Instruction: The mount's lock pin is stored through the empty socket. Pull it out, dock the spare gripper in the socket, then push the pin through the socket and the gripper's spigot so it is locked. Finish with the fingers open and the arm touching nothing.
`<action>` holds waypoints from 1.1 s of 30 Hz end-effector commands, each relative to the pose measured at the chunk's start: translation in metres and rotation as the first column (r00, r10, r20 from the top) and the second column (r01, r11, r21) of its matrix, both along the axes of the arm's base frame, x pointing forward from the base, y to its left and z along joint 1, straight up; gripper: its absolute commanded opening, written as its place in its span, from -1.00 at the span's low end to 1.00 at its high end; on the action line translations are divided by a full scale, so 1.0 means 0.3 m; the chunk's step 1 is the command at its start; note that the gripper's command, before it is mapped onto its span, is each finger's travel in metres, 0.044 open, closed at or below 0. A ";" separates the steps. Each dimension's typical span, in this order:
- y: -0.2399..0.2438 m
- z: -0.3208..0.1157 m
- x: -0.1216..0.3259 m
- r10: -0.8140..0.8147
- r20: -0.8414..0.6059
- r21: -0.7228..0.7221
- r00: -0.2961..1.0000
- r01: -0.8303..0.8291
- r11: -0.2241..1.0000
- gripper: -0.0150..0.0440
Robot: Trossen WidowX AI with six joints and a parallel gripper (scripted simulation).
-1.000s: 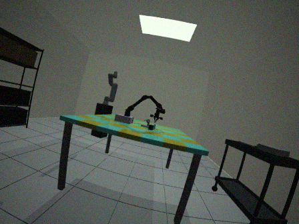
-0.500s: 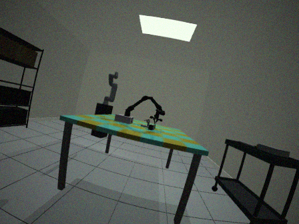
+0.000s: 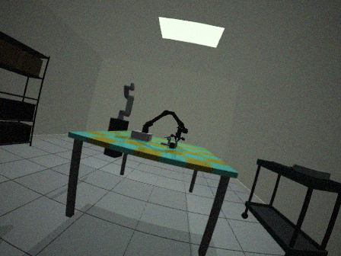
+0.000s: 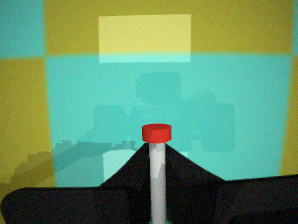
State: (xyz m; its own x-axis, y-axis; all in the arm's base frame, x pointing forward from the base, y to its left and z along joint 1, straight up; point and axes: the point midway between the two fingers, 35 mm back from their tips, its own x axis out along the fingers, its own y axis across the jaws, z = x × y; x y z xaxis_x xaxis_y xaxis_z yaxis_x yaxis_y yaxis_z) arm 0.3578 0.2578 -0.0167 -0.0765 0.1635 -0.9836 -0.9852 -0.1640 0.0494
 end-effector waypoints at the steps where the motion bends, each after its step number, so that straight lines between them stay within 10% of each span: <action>1: 0.002 0.002 0.003 0.005 0.006 0.003 1.000 -0.005 1.000 -0.49; 10: 0.001 0.001 0.001 0.000 0.002 0.001 1.000 0.000 1.000 0.19; 33: -0.013 0.168 -0.020 0.000 -0.023 -0.014 1.000 0.000 1.000 0.19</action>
State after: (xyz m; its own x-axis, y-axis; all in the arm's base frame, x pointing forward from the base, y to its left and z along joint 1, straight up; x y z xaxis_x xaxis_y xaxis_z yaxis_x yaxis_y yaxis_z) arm 0.3516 0.2539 0.0257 -0.1007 0.1485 -0.9838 -0.9837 -0.1631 0.0761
